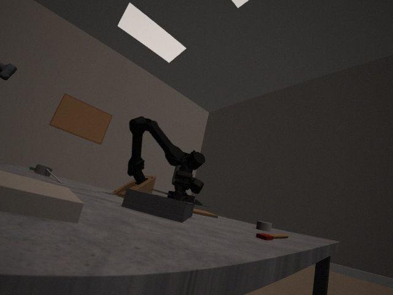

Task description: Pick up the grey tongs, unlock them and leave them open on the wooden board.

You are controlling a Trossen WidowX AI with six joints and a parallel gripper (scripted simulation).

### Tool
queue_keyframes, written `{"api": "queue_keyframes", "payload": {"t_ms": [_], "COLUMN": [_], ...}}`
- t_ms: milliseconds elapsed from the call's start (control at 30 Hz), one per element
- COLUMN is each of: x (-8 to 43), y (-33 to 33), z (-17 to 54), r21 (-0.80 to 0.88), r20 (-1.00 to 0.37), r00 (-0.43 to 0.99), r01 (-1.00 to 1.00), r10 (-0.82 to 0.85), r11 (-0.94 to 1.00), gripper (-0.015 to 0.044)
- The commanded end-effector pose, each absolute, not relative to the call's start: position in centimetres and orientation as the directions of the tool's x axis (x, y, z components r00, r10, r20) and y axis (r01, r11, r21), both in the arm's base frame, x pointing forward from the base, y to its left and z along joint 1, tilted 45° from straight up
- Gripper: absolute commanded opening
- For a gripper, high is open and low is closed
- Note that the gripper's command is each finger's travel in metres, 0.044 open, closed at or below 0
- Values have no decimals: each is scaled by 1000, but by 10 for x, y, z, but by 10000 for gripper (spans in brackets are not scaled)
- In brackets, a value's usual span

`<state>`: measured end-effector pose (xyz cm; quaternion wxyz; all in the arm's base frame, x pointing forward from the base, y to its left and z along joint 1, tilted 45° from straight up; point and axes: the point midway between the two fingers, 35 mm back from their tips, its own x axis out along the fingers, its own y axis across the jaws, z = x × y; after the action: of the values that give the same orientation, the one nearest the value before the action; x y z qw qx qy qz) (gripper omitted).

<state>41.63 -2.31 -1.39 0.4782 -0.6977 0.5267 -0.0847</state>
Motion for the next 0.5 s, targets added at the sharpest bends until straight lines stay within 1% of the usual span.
{"api": "queue_keyframes", "payload": {"t_ms": [0,67,233,467], "x": [416,417,418,418], "y": [-28,-30,-27,-27], "z": [-17,-17,-15,-15], "r21": [-752,-753,-757,-757], "r20": [-386,-385,-383,-383], "r00": [431,432,431,431], "r01": [-659,-658,-653,-653], "r10": [-815,-816,-817,-817], "r11": [8,7,10,10], "gripper": [260,260,129,82]}}
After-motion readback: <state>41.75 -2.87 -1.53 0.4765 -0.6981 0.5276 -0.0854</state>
